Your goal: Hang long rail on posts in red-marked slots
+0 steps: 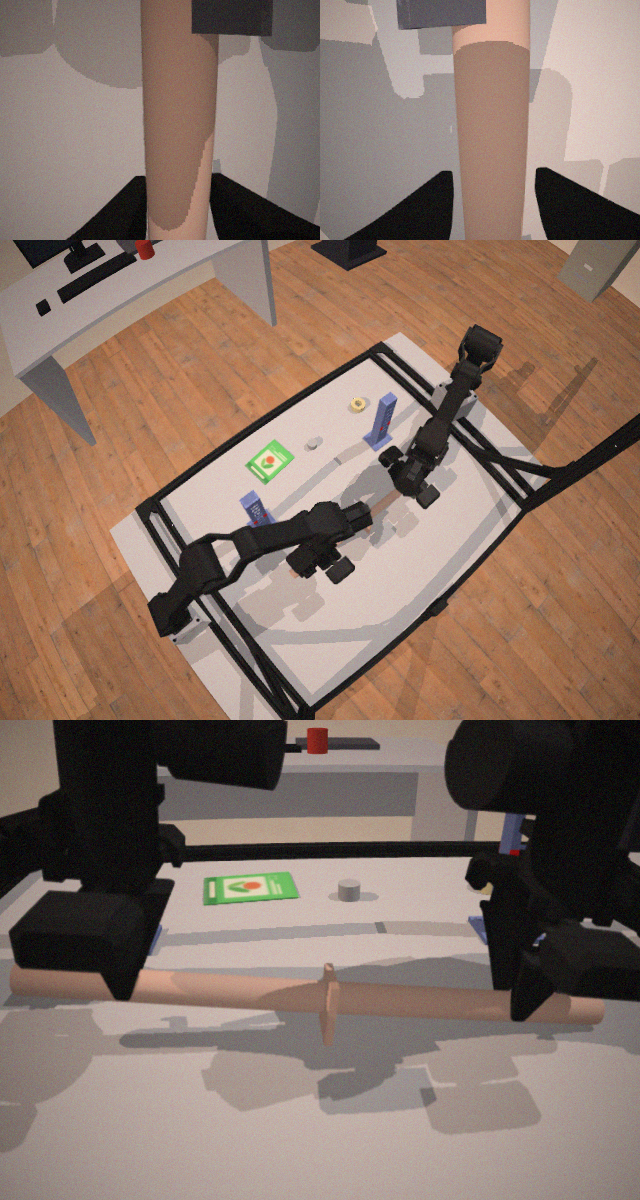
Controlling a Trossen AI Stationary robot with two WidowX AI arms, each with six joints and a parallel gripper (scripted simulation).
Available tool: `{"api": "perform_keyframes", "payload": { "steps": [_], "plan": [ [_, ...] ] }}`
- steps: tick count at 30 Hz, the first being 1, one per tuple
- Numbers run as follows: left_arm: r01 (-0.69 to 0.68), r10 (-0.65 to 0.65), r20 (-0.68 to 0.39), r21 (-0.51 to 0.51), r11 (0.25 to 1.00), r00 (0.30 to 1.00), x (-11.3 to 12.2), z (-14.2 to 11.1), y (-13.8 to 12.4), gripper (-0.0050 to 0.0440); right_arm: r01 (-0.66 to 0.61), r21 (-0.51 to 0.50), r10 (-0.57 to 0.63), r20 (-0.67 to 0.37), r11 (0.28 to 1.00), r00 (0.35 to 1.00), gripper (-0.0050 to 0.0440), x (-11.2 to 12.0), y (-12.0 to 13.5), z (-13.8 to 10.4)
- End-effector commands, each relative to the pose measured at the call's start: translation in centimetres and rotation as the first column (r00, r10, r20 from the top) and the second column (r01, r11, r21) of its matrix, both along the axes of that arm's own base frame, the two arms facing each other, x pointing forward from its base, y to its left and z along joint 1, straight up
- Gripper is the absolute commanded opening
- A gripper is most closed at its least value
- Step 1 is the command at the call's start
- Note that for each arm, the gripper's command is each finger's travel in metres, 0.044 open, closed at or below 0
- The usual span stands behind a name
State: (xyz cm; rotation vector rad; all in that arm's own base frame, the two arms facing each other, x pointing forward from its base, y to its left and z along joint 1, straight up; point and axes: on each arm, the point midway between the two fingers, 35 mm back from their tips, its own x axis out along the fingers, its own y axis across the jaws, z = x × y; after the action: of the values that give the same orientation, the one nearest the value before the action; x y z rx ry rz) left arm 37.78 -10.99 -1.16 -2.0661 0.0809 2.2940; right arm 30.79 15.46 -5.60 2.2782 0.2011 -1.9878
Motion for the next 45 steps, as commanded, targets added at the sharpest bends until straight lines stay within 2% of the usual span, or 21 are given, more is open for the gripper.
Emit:
{"api": "perform_keyframes", "payload": {
  "steps": [1, 5, 7, 10, 36, 45],
  "plan": [
    [-0.001, 0.001, 0.005, 0.000, 1.000, 1.000, 0.1, 0.0, 0.0, 0.0000, -0.004, -0.003, 0.004, -0.012, 1.000, 1.000, 0.0160, -0.3, -0.2, -0.6],
    [-0.001, 0.001, 0.005, 0.000, 1.000, 1.000, 0.1, 0.0, 0.0, 0.0000, -0.004, -0.003, 0.004, -0.012, 1.000, 1.000, 0.0064, -0.2, -0.1, -0.7],
    [-0.001, 0.001, 0.005, 0.000, 1.000, 1.000, 0.1, 0.0, 0.0, 0.0000, -0.004, -0.003, 0.004, -0.012, 1.000, 1.000, 0.0064, -0.2, -0.1, -0.7],
    [-0.001, 0.001, 0.005, 0.000, 1.000, 1.000, 0.1, 0.0, 0.0, 0.0000, -0.004, -0.003, 0.004, -0.012, 1.000, 1.000, 0.0000, -0.2, -0.1, -0.7],
    [-0.001, 0.001, 0.007, 0.000, 1.000, 1.000, 0.1, 0.1, 0.0, 0.0000, -0.004, -0.004, 0.004, -0.013, 1.000, 1.000, 0.0000, -0.2, -0.1, -0.6],
    [0.001, 0.000, 0.087, -0.007, 1.000, 0.996, 0.1, 0.5, 0.0, 0.0000, 0.000, -0.017, -0.002, -0.092, 1.000, 0.996, 0.0000, -0.4, -0.1, 2.6]
  ]
}}
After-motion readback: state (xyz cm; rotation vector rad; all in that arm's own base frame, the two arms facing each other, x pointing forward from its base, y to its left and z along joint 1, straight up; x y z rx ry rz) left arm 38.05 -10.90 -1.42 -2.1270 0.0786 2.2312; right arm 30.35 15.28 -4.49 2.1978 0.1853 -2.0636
